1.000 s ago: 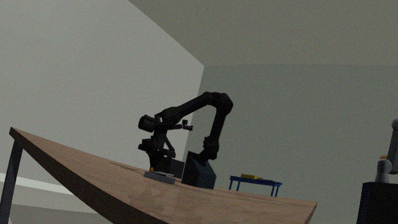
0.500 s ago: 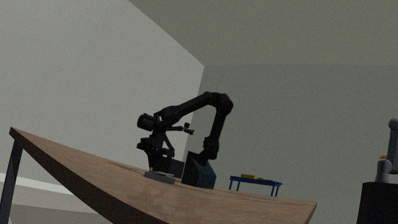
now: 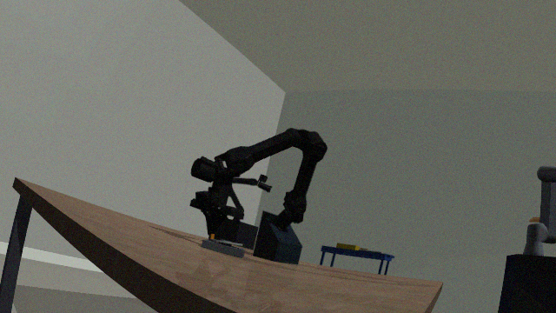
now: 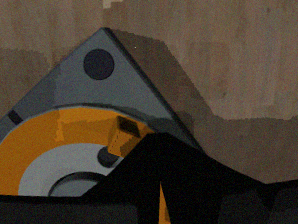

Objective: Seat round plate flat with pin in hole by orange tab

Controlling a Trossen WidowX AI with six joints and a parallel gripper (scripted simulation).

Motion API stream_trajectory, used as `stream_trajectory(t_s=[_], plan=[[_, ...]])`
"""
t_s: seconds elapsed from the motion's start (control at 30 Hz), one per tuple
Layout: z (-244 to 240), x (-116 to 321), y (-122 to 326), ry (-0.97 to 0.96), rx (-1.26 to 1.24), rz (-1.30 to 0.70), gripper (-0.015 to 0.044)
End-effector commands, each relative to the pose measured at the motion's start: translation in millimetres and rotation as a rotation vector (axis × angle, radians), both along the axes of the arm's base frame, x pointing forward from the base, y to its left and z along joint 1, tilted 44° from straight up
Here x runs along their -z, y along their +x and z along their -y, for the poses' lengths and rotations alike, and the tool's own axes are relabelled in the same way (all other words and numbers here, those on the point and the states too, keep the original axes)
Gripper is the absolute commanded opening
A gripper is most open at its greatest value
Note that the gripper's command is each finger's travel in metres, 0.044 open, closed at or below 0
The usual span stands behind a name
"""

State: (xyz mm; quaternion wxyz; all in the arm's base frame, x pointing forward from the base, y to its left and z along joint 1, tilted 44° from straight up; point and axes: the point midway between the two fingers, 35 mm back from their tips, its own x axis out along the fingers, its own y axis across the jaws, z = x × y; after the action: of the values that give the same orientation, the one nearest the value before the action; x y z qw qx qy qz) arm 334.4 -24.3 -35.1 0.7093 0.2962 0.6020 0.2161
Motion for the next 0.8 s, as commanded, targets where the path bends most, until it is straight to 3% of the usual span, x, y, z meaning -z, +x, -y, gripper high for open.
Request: stream_trajectory(t_s=[0.0, 0.77], plan=[[-5, -5, 5, 0.007, -0.003, 0.001, 0.0], [-17, -22, 13, 0.008, -0.003, 0.002, 0.0]])
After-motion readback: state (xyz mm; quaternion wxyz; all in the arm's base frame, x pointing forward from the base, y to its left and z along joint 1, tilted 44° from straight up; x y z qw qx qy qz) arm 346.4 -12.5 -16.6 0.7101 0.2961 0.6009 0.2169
